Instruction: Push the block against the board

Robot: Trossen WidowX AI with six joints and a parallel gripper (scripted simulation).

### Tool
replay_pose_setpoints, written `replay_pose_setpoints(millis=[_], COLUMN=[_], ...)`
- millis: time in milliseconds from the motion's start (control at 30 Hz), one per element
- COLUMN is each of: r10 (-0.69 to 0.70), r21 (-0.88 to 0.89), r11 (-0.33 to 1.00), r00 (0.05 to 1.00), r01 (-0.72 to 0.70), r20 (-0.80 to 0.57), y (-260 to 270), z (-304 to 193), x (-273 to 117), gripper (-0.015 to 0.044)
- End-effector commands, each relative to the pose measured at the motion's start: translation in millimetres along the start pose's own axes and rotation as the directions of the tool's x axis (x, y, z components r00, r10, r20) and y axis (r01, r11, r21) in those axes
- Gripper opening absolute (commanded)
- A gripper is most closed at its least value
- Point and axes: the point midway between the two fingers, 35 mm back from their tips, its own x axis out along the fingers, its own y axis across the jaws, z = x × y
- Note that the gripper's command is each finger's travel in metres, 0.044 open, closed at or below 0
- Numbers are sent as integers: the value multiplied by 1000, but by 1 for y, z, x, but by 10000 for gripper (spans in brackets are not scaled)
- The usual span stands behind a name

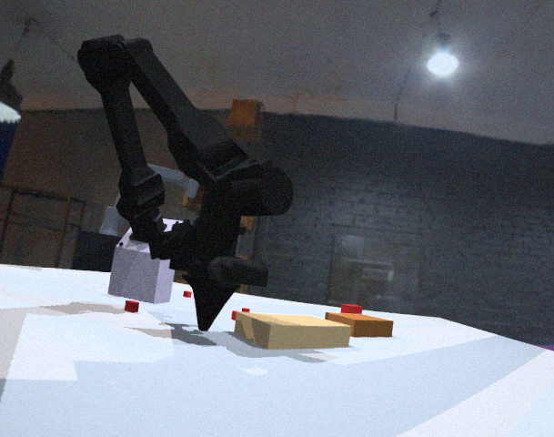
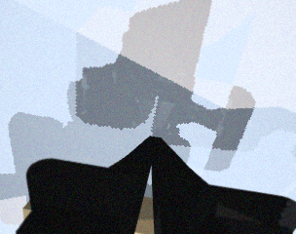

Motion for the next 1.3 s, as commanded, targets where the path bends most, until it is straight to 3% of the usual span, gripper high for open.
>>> replay_pose_setpoints(millis=[0, 133, 467, 833, 1267], r10=[-1, 3, 3, 4, 4], r21=[0, -4, -27, -392, -749], r11=[1000, 1000, 1000, 920, 663], r00=[1000, 1000, 1000, 1000, 1000], r01=[1, -3, -4, -6, -9], r20=[-2, -4, -4, -5, -9], y=[0, -1, 1, 33, 67], z=[-1, 0, 0, -15, -35], x=[-9, -54, -56, -59, -61], gripper=[0, 0, 0, 0, 0])
